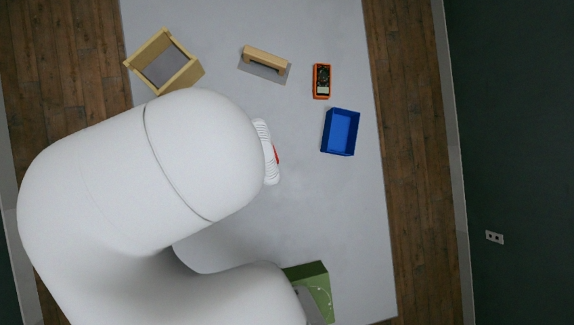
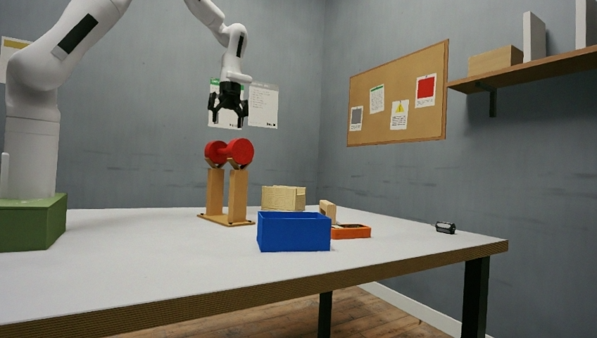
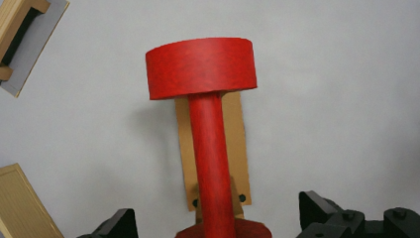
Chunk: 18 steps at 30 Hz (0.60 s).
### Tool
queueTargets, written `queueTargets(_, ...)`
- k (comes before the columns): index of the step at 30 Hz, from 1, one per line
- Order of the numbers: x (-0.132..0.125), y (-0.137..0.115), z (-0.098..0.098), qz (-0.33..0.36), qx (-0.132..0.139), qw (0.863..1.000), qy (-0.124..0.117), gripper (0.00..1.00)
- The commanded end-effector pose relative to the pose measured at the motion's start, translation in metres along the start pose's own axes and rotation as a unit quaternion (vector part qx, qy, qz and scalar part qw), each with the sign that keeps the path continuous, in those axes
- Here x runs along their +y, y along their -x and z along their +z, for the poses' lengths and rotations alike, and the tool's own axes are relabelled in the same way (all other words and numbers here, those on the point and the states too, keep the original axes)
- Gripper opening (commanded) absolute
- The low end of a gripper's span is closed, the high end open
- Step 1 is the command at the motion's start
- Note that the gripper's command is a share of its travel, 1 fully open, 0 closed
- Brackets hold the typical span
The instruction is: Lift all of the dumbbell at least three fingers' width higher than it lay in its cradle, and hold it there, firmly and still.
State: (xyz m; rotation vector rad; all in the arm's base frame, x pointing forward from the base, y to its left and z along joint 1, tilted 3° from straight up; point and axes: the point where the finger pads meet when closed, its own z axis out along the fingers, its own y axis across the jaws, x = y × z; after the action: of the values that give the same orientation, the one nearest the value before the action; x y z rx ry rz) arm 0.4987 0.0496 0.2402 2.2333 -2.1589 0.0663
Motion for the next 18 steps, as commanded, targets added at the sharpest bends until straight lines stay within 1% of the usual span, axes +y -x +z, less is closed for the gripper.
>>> queueTargets(1,-0.0005,-0.0017,-0.0016,-0.001,0.000,1.000,-0.001,1.00)
queueTargets(5,-0.0008,-0.0072,-0.0038,-0.007,0.001,1.000,-0.001,1.00)
queueTargets(13,-0.0009,-0.0078,-0.0039,-0.008,0.001,1.000,-0.001,1.00)
queueTargets(18,-0.0011,-0.0078,0.0027,-0.008,0.001,1.000,-0.001,1.00)
